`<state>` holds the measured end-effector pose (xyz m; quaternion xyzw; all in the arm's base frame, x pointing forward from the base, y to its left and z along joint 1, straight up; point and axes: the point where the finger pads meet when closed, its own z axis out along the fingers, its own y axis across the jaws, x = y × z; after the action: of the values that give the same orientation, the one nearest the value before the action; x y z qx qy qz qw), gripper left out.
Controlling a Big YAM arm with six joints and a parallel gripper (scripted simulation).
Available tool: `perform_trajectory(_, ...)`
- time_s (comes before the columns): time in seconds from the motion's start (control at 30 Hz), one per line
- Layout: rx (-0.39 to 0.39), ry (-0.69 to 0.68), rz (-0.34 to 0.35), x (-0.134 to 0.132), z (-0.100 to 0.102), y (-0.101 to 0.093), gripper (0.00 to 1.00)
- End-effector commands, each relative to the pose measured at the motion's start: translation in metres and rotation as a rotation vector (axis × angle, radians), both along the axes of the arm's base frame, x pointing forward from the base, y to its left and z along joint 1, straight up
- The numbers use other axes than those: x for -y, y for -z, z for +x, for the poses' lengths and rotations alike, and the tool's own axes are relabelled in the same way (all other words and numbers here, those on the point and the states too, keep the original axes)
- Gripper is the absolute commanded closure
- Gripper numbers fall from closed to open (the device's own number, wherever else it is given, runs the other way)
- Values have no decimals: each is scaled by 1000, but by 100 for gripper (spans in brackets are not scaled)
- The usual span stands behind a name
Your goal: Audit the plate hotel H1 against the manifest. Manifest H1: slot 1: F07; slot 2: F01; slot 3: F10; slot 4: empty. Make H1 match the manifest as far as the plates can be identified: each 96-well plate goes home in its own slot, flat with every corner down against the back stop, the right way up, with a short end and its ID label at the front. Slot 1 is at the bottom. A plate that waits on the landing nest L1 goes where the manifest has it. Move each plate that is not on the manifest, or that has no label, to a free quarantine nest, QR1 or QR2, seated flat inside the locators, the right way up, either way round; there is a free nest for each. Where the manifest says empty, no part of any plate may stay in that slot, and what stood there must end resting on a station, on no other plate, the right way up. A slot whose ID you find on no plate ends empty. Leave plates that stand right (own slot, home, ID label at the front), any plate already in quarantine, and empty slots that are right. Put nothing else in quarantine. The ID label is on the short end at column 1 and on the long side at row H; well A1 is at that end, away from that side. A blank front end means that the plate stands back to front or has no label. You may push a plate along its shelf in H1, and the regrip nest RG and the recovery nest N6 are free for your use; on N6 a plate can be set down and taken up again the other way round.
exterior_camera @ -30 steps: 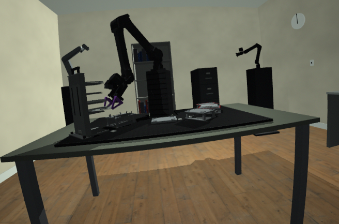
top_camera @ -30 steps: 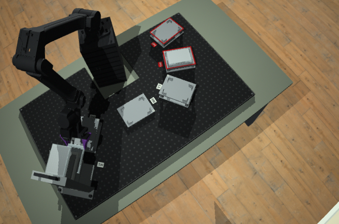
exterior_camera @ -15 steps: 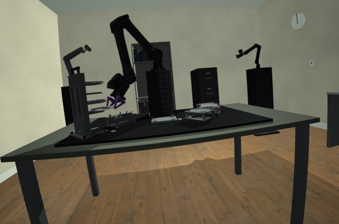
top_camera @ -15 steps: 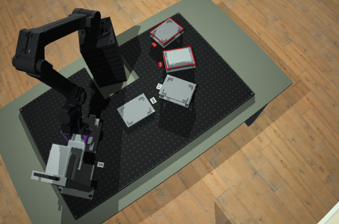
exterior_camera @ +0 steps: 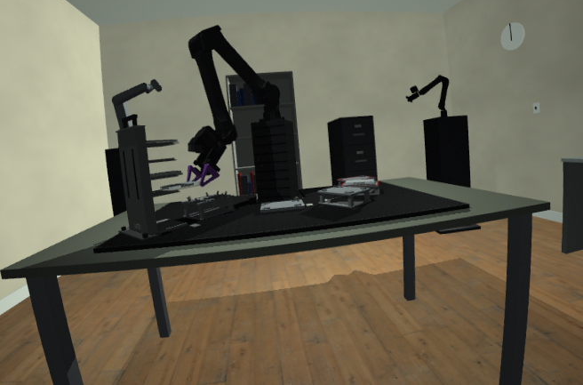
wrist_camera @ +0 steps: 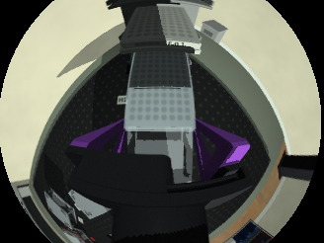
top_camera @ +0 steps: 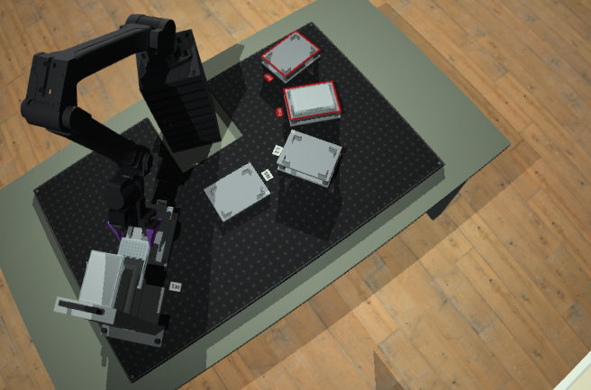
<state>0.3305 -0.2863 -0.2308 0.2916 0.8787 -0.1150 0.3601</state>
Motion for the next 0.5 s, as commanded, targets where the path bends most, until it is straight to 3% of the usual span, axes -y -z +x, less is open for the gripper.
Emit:
perform_trajectory(0.0, 6, -5, -17, -1, -6, -1, 14)
perform_trajectory(0.2, 22, -7, -32, 2, -3, -8, 14)
perform_trajectory(0.3, 4, -3, -16, -6, -15, -1, 14)
perform_trajectory(0.47, 10, -4, -21, -9, -18, -5, 14)
